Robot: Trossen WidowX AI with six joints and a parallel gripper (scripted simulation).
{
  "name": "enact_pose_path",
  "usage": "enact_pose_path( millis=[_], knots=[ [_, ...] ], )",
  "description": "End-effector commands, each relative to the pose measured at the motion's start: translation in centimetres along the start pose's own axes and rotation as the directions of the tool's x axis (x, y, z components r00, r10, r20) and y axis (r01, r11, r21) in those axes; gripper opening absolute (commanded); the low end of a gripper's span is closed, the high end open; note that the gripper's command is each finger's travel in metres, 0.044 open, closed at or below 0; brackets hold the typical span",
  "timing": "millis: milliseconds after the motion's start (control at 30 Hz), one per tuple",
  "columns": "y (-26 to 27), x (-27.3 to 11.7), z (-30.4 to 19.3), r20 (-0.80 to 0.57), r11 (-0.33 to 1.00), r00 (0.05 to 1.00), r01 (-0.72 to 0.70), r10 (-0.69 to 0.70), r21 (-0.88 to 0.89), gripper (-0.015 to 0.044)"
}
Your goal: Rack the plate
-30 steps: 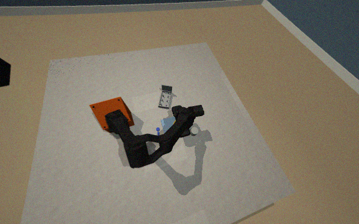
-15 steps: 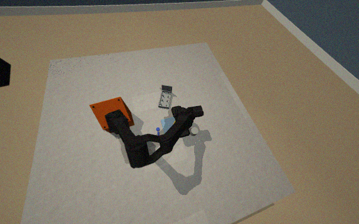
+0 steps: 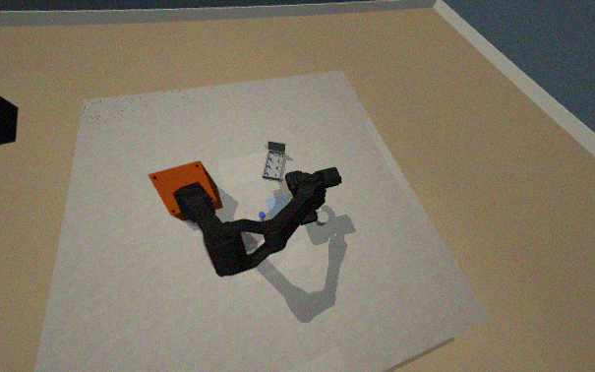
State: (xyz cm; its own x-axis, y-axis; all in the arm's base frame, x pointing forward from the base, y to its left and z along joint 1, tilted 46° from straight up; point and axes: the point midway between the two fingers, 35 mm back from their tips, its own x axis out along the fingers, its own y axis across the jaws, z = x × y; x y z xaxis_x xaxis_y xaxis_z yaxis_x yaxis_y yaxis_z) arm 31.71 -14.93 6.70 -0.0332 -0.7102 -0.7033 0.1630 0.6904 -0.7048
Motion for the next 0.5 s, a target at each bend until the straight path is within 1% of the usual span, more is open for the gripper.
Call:
enact_pose_path(
  millis=[0,33,467],
  knots=[
    [0.2,-2.2,0.5,0.006,1.000,1.000,-0.010,0.010,0.005,0.0018],
    [0.3,-2.7,0.6,0.006,1.000,1.000,-0.011,0.011,0.005,0.0000],
    [0.7,-9.1,1.0,0.004,1.000,1.000,-0.014,0.014,0.004,0.0000]
  ],
)
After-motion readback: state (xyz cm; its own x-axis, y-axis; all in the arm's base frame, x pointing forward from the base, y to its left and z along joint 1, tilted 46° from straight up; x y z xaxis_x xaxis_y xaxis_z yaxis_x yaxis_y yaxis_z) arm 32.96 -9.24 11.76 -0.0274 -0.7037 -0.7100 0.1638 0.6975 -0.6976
